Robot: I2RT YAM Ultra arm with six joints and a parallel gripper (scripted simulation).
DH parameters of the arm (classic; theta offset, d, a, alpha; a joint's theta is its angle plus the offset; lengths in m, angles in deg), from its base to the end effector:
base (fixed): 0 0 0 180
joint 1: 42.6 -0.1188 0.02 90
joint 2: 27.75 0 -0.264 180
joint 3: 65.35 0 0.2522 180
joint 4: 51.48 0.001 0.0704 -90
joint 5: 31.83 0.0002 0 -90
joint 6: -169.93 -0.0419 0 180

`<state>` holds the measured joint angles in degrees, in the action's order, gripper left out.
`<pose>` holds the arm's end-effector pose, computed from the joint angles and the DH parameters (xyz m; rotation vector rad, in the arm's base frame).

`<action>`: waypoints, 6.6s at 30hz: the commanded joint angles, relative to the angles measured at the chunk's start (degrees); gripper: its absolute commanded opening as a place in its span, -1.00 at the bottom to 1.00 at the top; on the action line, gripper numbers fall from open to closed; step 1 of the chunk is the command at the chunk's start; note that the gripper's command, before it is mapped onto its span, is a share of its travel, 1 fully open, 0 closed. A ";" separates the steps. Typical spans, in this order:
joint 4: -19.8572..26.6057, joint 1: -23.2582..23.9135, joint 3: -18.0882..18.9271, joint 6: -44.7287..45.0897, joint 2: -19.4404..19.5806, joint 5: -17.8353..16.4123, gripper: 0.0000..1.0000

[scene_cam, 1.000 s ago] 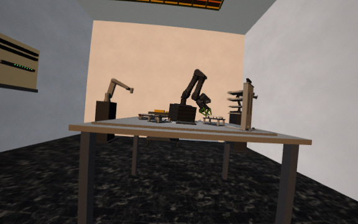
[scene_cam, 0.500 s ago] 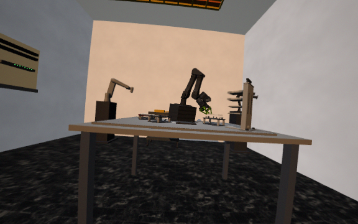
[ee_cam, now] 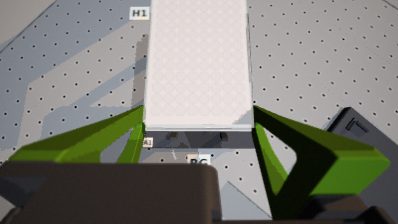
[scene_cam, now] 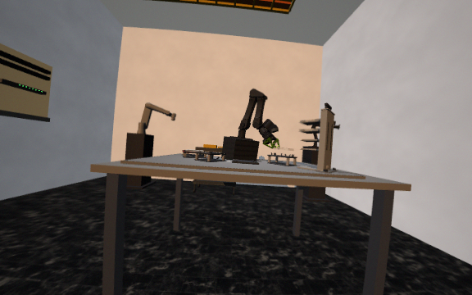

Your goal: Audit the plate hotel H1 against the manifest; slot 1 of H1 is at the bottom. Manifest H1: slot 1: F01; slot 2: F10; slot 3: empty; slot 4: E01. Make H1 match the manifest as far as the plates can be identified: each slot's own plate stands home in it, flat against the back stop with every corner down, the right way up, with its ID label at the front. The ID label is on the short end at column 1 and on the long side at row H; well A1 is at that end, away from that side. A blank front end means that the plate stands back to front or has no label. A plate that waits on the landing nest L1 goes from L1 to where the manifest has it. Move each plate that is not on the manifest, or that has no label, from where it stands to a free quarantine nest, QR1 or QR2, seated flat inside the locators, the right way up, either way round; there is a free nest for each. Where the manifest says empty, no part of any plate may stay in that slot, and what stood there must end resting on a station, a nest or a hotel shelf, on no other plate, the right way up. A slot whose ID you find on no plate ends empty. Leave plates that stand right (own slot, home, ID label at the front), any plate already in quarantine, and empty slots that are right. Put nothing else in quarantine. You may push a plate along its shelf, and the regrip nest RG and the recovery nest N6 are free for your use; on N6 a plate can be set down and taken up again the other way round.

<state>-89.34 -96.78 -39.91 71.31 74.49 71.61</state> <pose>0.1358 0.1732 0.0612 -0.7531 2.1196 0.3330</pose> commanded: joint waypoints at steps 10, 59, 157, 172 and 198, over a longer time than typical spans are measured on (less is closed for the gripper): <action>5.43 -0.24 0.19 -0.22 -5.79 0.39 0.72; 14.06 -0.56 0.88 -0.43 -13.71 0.64 0.72; 19.93 4.18 18.02 2.61 -3.19 -3.07 0.72; 21.17 4.72 21.02 2.95 -1.53 -3.49 0.72; 20.65 4.73 20.96 2.96 -1.06 -3.50 0.72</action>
<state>-67.83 -92.06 -19.34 74.21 73.72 68.11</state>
